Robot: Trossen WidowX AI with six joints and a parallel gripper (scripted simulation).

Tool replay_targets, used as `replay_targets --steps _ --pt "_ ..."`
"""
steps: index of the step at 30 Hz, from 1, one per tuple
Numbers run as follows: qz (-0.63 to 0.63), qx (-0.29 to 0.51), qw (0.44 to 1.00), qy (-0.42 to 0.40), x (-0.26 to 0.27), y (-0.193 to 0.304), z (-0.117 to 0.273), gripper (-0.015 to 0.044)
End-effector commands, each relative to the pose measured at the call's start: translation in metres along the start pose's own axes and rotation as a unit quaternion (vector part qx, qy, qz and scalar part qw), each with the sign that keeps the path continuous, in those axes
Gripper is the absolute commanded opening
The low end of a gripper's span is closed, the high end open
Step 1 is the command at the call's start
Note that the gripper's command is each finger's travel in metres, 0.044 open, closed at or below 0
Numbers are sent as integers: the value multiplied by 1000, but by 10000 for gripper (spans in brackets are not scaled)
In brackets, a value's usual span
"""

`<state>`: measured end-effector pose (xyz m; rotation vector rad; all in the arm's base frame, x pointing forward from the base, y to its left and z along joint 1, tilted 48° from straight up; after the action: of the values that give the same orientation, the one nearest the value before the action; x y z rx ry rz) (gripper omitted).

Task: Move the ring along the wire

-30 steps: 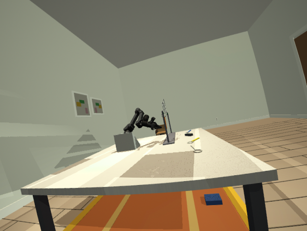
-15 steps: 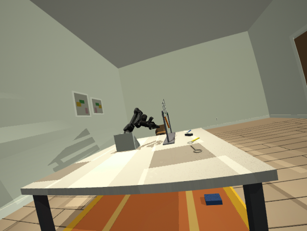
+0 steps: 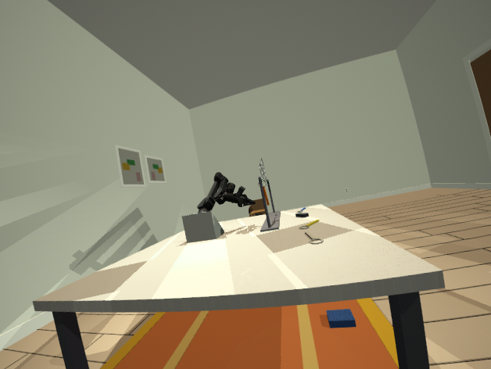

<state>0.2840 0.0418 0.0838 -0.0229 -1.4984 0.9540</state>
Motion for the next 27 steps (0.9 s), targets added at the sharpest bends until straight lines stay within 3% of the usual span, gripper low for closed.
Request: replay_targets --steps 1,5,12,16,27 --pt "3 0 1000 -2 1 0 0 160" --pt "3 0 1000 -2 1 0 0 160" --pt "-1 0 1000 1 1 6 43 344" --pt "-1 0 1000 0 1 7 47 440" --pt "-1 0 1000 0 1 7 47 440"
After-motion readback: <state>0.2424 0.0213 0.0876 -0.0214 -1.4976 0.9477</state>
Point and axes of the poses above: the point midway between the two fingers, 35 mm back from their tips, its own z axis back along the fingers, its own x axis across the jaws, y = z × x, the point moved 4 cm from there along z, back along the fingers, and after that the axes turned 5 degrees about -z, right-handed, at the moved point
